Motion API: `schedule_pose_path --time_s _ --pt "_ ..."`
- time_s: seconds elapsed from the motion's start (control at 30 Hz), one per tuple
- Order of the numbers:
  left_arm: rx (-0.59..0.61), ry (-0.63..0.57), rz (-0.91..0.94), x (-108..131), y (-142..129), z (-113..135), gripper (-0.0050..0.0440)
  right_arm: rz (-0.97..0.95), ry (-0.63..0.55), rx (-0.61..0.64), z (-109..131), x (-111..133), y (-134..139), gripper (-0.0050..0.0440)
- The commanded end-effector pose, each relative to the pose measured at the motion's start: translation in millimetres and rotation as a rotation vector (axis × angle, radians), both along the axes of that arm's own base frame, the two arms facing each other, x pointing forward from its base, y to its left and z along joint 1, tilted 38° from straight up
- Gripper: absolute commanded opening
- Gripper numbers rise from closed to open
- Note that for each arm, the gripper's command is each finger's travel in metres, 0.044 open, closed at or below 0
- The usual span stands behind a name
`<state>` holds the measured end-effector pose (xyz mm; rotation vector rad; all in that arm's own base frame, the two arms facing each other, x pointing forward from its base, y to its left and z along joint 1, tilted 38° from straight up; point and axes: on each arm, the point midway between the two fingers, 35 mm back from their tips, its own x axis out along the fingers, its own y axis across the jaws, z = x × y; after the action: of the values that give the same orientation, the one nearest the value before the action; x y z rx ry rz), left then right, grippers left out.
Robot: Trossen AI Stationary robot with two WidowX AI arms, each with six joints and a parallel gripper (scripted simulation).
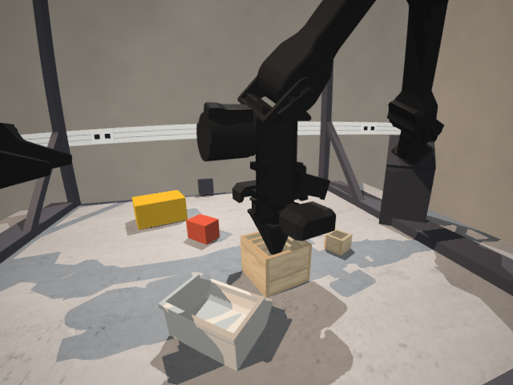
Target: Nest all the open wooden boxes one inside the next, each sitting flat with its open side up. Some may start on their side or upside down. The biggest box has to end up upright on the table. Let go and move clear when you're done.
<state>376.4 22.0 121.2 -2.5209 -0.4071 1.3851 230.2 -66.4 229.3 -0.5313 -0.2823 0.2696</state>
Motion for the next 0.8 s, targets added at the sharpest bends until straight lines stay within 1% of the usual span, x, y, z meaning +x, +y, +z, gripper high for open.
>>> schedule_pose_path --time_s 0.0,0.13,0.2,0.27,0.33,0.63,0.7,0.73,0.77 --pt "-0.002 -0.019 -0.001 1 0 7 0.0003 0.000 0.002 0.003 0 0 0 0.0400" --pt "-0.002 -0.019 -0.001 1 0 7 0.0000 0.000 0.002 0.003 0 0 0 0.0400" --pt "-0.024 -0.045 0.029 1 -1 12 0.0000 0.000 0.002 0.003 0 0 0 0.0400" --pt "-0.080 -0.092 0.113 1 -3 18 0.0000 0.000 0.002 0.003 0 0 0 0.0400" --pt "-0.166 -0.148 0.238 -1 -5 22 0.0000 0.000 0.002 0.003 0 0 0 0.0400" --pt "-0.429 -0.318 0.622 -8 -11 34 -0.0004 0.000 0.002 0.003 0 0 0 0.0400" --pt "-0.429 -0.318 0.622 -8 -11 34 -0.0004 0.000 0.002 0.003 0 0 0 0.0400" --pt "-0.474 -0.341 0.699 -8 -12 31 -0.0005 0.000 0.002 0.003 0 0 0 0.0400" --pt "-0.518 -0.375 0.754 -10 -13 37 -0.0005 0.000 0.002 0.003 0 0 0 0.0400"
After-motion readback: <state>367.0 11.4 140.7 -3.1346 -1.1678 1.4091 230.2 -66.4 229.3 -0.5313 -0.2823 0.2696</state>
